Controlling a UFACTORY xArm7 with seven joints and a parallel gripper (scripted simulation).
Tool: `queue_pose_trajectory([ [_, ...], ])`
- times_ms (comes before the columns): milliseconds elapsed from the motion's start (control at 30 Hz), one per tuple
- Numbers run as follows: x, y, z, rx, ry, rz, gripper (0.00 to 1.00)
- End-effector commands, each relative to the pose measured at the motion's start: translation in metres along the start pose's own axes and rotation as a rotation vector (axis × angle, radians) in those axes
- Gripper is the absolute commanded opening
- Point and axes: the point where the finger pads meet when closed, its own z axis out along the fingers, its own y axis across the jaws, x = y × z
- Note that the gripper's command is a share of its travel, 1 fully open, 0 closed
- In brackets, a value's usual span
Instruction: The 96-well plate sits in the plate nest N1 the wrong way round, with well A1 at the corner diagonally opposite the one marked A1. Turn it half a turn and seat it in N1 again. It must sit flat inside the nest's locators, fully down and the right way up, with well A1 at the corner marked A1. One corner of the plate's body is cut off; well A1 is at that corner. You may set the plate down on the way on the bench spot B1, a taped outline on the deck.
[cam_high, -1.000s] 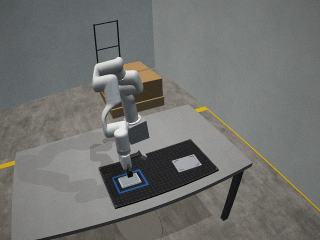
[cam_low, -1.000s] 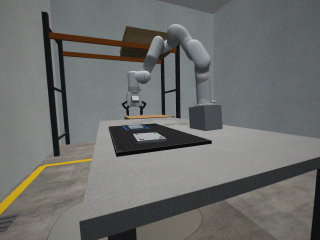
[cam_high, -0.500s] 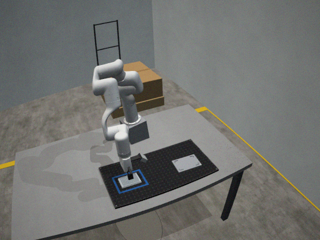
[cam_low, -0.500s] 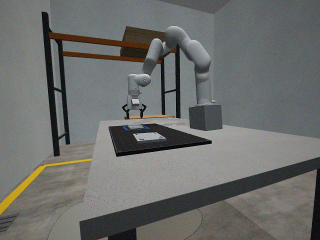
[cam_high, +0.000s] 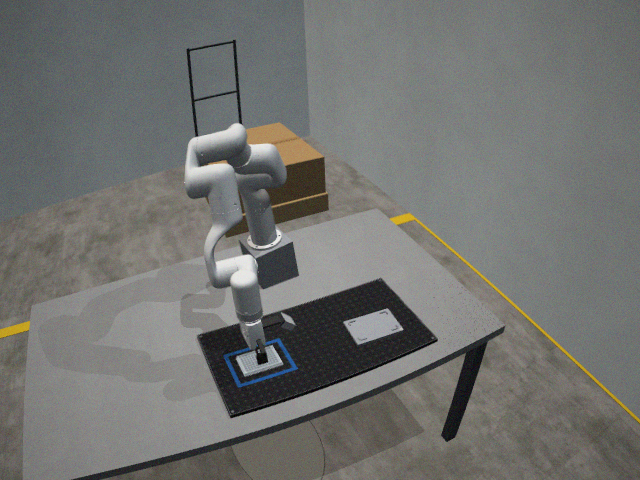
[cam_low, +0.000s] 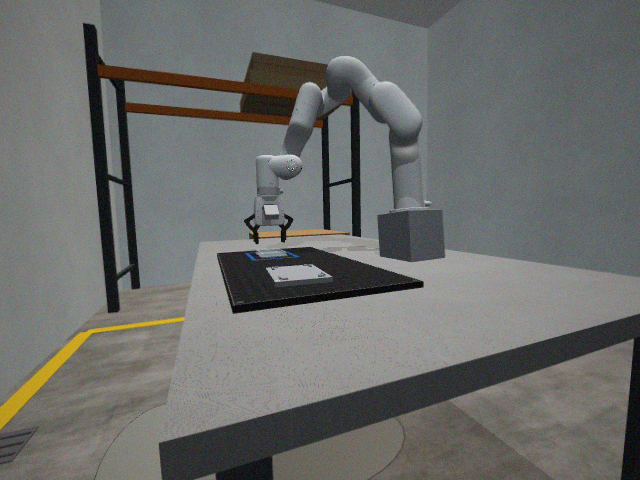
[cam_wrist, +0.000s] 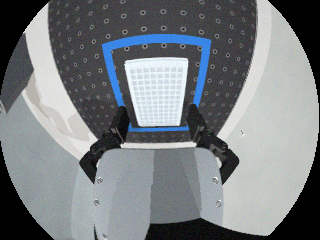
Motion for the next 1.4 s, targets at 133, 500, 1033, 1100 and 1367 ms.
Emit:
queue_pose_trajectory([
  [133, -0.001, 0.002, 0.012, -0.004, -0.002, 0.000, 1.00],
  [500, -0.001, 0.002, 0.012, -0.004, -0.002, 0.000, 1.00],
  [1033, -0.001, 0.002, 0.020, -0.004, -0.002, 0.000, 1.00],
  [1100, -0.001, 0.002, 0.022, -0.004, -0.002, 0.000, 1.00],
  [1367, -0.001, 0.002, 0.026, -0.004, -0.002, 0.000, 1.00],
])
